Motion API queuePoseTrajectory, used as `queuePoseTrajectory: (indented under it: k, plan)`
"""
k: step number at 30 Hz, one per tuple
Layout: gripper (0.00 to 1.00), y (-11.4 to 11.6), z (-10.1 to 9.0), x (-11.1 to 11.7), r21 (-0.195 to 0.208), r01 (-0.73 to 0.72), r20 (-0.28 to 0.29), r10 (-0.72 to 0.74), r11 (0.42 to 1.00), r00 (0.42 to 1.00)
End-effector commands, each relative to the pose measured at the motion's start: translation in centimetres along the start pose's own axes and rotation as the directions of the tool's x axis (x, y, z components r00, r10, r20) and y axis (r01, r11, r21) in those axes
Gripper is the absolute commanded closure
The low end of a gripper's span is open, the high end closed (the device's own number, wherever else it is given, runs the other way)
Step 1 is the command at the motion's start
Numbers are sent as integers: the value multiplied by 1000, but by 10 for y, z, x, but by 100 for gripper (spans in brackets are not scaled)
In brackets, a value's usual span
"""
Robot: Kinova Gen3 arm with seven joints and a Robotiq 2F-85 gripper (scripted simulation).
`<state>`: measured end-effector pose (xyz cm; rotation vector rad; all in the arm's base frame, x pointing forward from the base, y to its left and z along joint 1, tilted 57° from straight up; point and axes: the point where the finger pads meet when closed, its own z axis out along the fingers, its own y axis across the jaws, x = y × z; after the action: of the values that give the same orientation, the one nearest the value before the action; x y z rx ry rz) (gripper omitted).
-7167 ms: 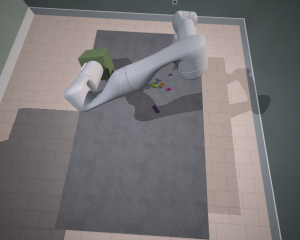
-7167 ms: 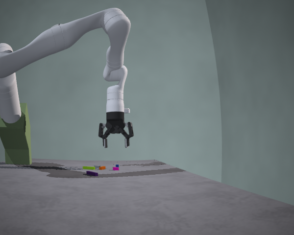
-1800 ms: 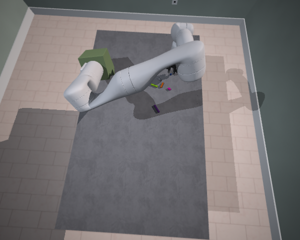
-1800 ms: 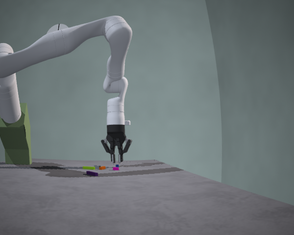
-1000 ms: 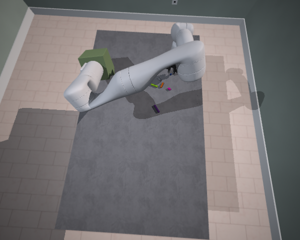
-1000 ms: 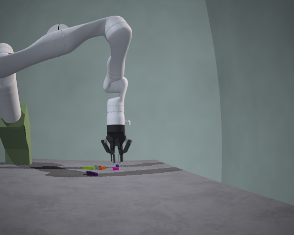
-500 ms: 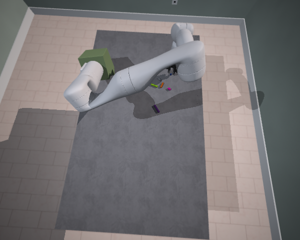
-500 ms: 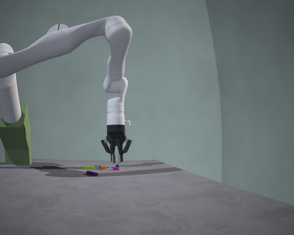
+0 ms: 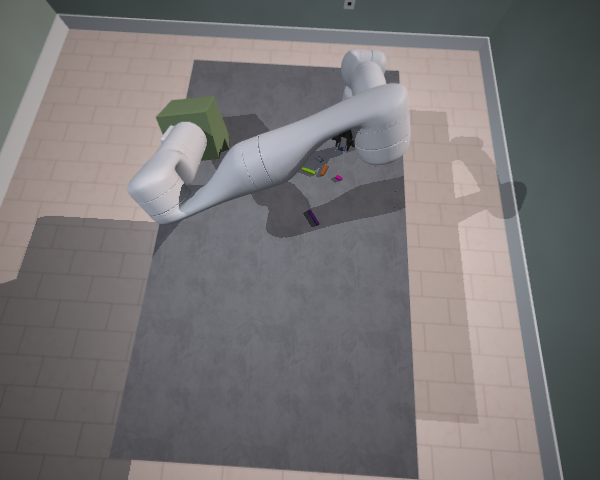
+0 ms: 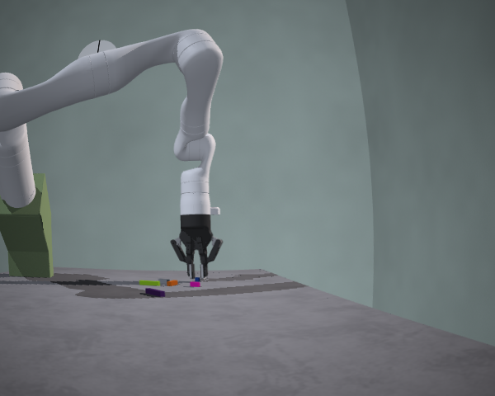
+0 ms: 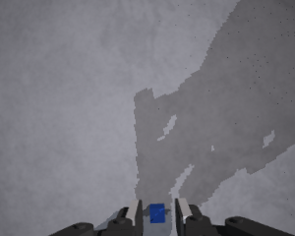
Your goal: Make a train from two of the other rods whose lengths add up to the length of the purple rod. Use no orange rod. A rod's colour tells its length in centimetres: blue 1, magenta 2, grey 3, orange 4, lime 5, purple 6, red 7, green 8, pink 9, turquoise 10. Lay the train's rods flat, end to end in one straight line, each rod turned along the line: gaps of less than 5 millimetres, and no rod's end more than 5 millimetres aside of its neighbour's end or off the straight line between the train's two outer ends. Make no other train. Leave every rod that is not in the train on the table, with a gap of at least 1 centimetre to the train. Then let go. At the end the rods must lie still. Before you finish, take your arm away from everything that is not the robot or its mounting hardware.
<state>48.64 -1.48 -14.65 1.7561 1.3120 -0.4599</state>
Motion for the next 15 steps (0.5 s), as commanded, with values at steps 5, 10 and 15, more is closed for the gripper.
queuePoseTrajectory:
  k: [5,10,15]
  plan:
    - [76,-1,4,0,1,0,1,0,1000,1000]
    - [76,-1,5,0,1,0,1,0,1000,1000]
    - [76,-1,5,0,1,0,1,0,1000,1000]
